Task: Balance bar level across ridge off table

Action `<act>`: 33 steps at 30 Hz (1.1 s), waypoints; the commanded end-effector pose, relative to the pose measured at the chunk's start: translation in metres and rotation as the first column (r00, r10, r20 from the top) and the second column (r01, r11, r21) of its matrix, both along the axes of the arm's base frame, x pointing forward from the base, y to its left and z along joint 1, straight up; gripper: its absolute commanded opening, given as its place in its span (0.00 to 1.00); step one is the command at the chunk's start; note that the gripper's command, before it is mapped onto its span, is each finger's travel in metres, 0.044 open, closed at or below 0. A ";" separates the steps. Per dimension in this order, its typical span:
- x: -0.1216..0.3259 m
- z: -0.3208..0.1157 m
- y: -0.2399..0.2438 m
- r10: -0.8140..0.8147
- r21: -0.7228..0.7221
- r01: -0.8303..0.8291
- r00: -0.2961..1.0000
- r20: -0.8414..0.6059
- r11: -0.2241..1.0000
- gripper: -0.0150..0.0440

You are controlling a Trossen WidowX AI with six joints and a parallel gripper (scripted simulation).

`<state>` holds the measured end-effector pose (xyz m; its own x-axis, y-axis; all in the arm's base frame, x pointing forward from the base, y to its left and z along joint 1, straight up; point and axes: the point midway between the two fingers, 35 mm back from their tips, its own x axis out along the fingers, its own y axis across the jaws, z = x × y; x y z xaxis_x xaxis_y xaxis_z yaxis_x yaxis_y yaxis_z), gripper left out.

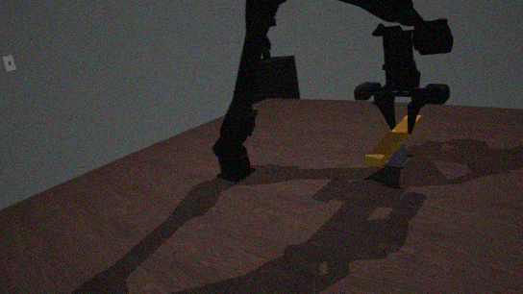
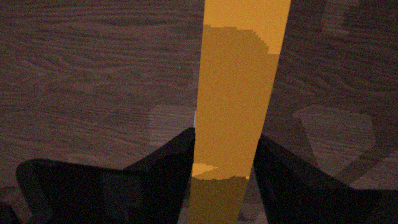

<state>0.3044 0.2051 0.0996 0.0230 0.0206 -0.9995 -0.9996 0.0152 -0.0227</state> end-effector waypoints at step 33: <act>0.000 -0.003 -0.001 -0.004 -0.003 0.004 1.000 0.003 1.000 0.25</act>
